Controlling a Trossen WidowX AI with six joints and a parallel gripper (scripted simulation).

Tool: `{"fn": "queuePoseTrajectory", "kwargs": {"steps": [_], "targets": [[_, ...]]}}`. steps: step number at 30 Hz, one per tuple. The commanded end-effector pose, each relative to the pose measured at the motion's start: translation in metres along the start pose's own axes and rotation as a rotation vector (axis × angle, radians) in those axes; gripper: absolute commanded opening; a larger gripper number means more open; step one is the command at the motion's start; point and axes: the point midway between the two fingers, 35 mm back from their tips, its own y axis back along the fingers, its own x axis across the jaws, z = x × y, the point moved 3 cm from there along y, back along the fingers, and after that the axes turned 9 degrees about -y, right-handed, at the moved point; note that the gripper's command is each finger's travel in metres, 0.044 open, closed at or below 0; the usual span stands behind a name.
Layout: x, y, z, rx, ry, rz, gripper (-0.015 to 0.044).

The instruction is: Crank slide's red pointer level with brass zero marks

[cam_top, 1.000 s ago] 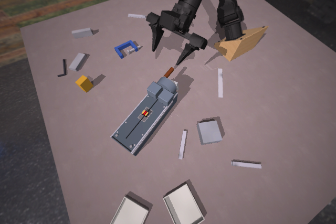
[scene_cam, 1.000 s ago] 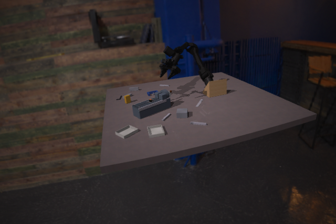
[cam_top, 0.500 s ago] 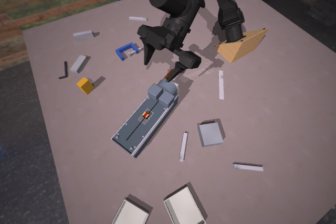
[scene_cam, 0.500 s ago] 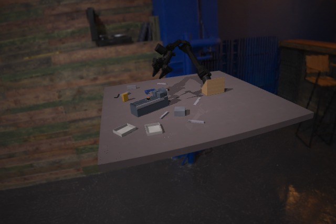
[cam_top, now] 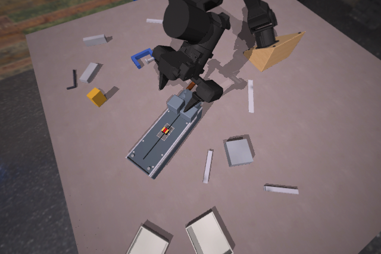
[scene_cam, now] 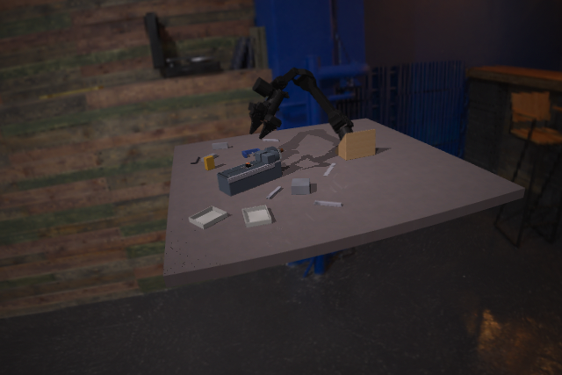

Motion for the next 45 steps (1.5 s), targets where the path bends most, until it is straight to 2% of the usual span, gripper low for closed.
{"fn": "queuePoseTrajectory", "kwargs": {"steps": [1, 6, 30, 45], "targets": [[-0.001, -0.026, -0.020, 0.024, 0.012, -0.010, 0.0440], [-0.004, -0.041, -0.033, 0.023, 0.012, -0.012, 0.0440], [-0.004, -0.041, -0.033, 0.023, 0.012, -0.012, 0.0440], [-0.004, -0.041, -0.033, 0.023, 0.012, -0.012, 0.0046]]}}
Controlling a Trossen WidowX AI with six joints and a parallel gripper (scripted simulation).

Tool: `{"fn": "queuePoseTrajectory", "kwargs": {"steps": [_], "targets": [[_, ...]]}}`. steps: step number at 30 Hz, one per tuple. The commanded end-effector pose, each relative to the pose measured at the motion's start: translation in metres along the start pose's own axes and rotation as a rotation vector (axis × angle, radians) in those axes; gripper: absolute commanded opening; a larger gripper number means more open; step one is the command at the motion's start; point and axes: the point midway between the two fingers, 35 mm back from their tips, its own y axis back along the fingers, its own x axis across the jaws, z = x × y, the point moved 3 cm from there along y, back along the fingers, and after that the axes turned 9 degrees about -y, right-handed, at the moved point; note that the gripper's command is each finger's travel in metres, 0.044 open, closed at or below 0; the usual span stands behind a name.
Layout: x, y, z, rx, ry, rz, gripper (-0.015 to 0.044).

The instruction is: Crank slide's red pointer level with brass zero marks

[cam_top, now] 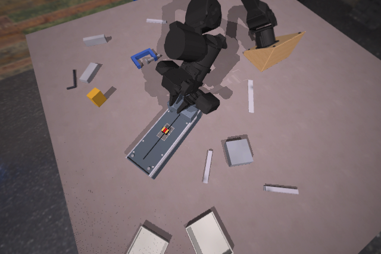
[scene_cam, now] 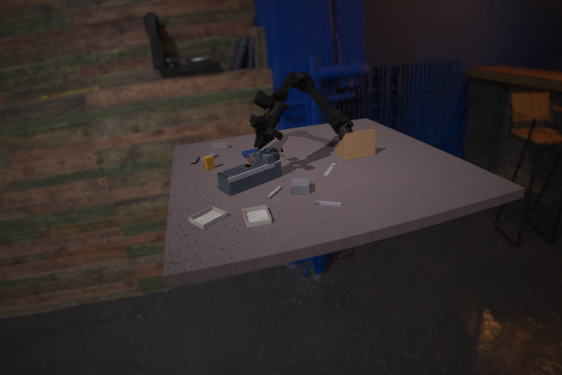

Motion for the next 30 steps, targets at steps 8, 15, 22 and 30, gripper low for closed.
{"fn": "queuePoseTrajectory", "kwargs": {"steps": [8, 15, 22, 30], "targets": [[0.0010, -0.0013, -0.0020, 0.005, 0.006, 0.003, 0.0000], [0.0001, 0.0000, 0.0000, 0.000, 0.000, 0.001, 0.0000], [0.0001, 0.0000, 0.0000, 0.000, 0.000, 0.001, 0.0000], [0.0001, 0.0000, 0.0000, 0.000, 0.000, 0.001, 0.0184]]}}
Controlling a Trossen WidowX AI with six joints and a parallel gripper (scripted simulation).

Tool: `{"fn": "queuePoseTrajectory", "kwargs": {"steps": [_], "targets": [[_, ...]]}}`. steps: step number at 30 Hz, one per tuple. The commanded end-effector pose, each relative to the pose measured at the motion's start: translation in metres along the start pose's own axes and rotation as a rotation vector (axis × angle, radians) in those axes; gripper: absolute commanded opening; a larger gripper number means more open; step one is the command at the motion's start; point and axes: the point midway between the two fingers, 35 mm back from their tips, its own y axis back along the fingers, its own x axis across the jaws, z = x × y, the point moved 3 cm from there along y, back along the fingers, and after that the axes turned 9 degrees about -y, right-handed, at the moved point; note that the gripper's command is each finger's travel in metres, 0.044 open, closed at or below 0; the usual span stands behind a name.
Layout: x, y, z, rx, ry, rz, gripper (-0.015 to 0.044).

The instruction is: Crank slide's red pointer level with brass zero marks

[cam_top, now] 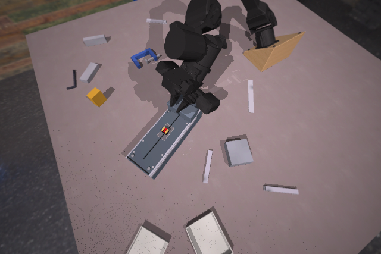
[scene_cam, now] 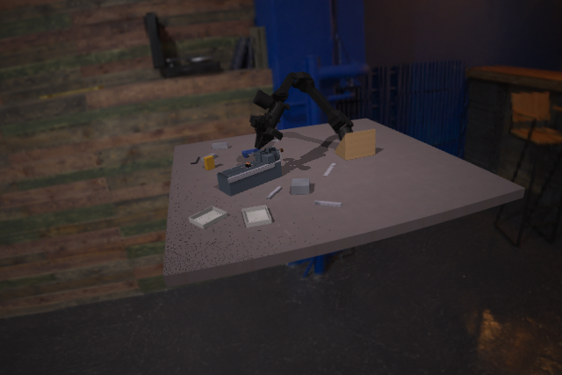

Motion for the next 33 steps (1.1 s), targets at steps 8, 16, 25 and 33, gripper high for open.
{"fn": "queuePoseTrajectory", "kwargs": {"steps": [8, 16, 25, 33], "targets": [[-0.0003, -0.0001, 0.0000, 0.000, 0.000, -0.001, 0.0394], [-0.0003, -0.0001, 0.0000, 0.000, 0.000, -0.001, 0.0309], [-0.0003, -0.0001, 0.0000, 0.000, 0.000, -0.001, 0.0073], [-0.0003, -0.0001, 0.0000, 0.000, 0.000, -0.001, 0.0000]]}}
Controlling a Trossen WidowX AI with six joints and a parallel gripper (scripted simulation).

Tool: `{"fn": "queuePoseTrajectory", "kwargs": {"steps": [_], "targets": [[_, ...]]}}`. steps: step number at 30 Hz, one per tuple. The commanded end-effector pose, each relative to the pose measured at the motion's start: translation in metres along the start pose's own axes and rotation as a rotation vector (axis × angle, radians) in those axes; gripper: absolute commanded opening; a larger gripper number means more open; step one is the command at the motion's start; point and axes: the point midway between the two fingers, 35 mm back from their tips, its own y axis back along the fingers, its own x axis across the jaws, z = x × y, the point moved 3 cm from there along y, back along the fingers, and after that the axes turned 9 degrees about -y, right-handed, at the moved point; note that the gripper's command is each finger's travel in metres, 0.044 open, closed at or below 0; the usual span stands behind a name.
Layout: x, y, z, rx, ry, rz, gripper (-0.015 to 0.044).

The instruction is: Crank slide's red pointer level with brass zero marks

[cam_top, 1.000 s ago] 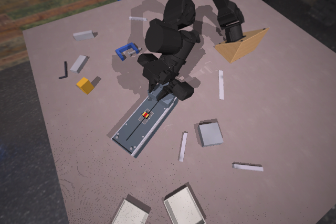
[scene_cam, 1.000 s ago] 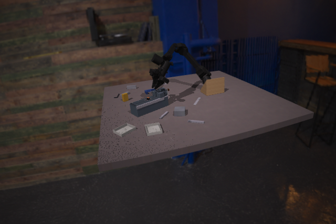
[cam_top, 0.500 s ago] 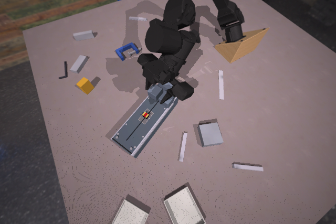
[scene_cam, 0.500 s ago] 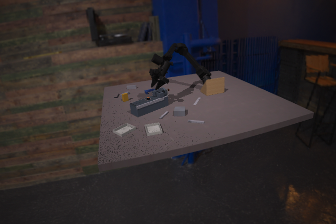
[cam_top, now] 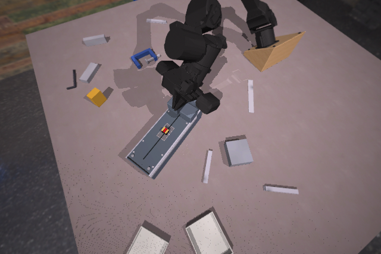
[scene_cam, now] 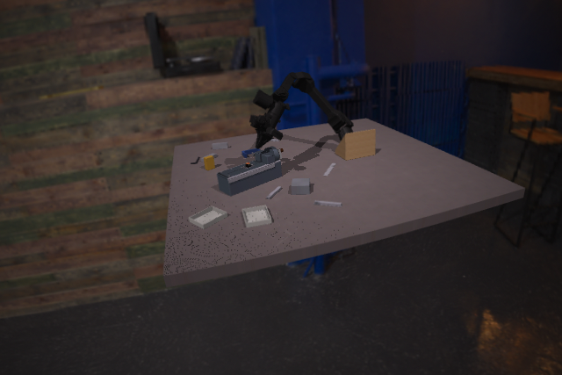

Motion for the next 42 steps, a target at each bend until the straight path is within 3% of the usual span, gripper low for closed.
{"fn": "queuePoseTrajectory", "kwargs": {"steps": [1, 16, 33, 34, 42], "targets": [[-0.0002, -0.0002, -0.0001, 0.000, 0.000, -0.001, 0.0000], [0.0000, 0.0000, 0.0000, 0.000, 0.000, 0.000, 0.0000], [0.0000, 0.0000, 0.0000, 0.000, 0.000, 0.000, 0.0440], [0.0000, 0.0000, 0.0000, 0.000, 0.000, 0.000, 0.0440], [0.0000, 0.0000, 0.0000, 0.000, 0.000, 0.000, 0.0230]]}}
